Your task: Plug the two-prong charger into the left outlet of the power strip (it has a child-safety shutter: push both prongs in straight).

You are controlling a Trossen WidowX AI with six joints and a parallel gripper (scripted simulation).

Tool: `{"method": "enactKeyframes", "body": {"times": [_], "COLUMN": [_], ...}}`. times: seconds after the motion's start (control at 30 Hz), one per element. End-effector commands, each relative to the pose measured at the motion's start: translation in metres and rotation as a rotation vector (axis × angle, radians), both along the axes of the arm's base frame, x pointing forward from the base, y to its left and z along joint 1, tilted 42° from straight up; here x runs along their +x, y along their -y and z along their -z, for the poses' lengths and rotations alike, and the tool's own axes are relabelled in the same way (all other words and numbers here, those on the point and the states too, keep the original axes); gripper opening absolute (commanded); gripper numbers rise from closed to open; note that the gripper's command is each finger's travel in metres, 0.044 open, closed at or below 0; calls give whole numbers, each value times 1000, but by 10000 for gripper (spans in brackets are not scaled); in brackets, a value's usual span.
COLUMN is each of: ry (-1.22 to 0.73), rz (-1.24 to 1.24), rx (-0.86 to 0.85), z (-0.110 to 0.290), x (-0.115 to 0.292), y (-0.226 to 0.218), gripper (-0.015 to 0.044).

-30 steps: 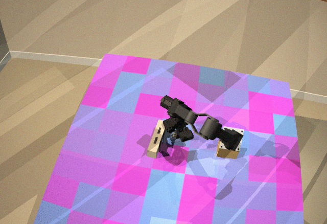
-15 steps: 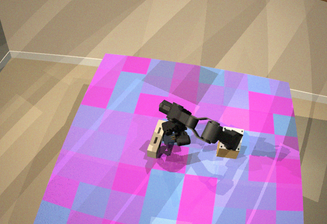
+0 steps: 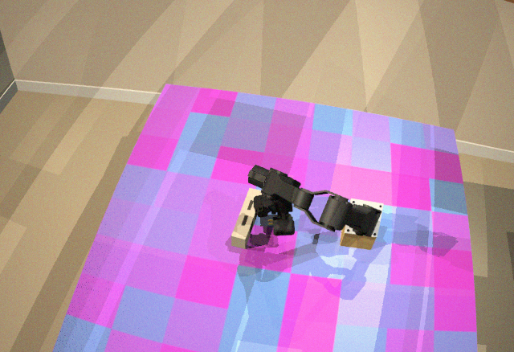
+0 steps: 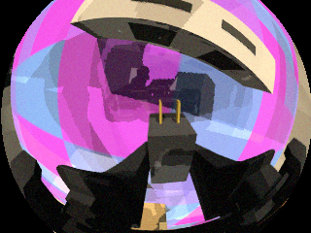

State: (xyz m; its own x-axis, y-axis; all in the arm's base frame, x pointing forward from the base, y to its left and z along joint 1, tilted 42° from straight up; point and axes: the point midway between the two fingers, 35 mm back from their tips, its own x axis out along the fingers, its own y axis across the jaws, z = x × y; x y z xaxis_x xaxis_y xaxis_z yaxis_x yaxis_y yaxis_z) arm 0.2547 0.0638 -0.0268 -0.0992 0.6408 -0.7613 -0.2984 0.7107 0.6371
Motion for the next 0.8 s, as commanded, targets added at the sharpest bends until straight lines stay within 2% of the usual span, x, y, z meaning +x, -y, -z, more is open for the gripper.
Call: {"method": "enactKeyframes", "body": {"times": [0.0,0.77], "ry": [-27,-146], "rz": [24,145], "rx": [2,0], "z": [-1,-10], "x": [-3,-3], "y": [-5,-25], "gripper": [0,0]}}
